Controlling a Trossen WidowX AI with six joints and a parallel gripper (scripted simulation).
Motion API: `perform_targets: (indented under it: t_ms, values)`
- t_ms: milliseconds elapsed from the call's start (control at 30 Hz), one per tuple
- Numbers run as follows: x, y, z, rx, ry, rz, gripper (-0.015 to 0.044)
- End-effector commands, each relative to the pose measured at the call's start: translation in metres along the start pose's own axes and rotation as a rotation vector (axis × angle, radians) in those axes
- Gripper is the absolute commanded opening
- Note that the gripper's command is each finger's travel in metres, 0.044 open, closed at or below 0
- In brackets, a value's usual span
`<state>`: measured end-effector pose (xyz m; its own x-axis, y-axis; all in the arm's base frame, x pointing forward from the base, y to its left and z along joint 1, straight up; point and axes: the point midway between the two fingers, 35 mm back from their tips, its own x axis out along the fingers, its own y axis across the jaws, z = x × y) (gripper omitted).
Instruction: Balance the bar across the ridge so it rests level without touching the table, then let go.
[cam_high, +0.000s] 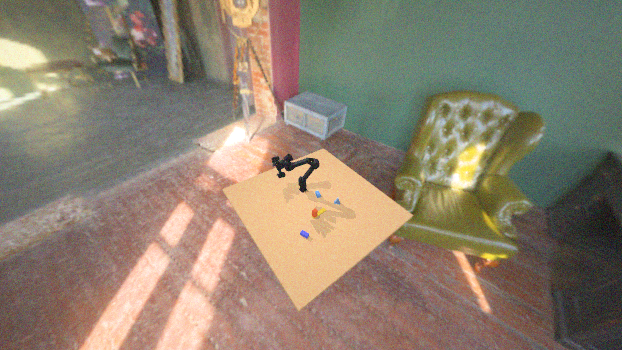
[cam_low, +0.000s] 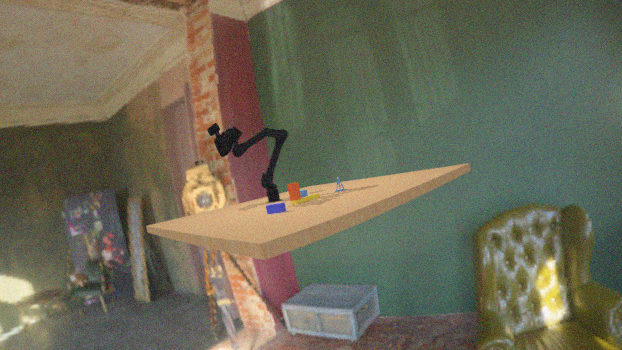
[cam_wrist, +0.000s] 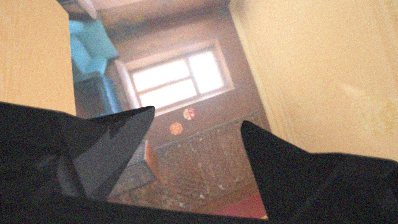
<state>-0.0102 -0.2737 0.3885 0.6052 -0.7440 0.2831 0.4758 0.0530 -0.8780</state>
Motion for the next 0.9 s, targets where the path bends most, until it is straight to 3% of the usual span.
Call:
perform_targets:
  t_ms: [0,100,867]
  values:
    - [0.001,0.000,0.000,0.002,0.000,0.000,0.0374]
    - [0.009,0.001,-0.002,0.026,-0.006,0.004,0.0315]
    - [0.089,0.033,0.001,0.223,-0.026,0.111,0.0315]
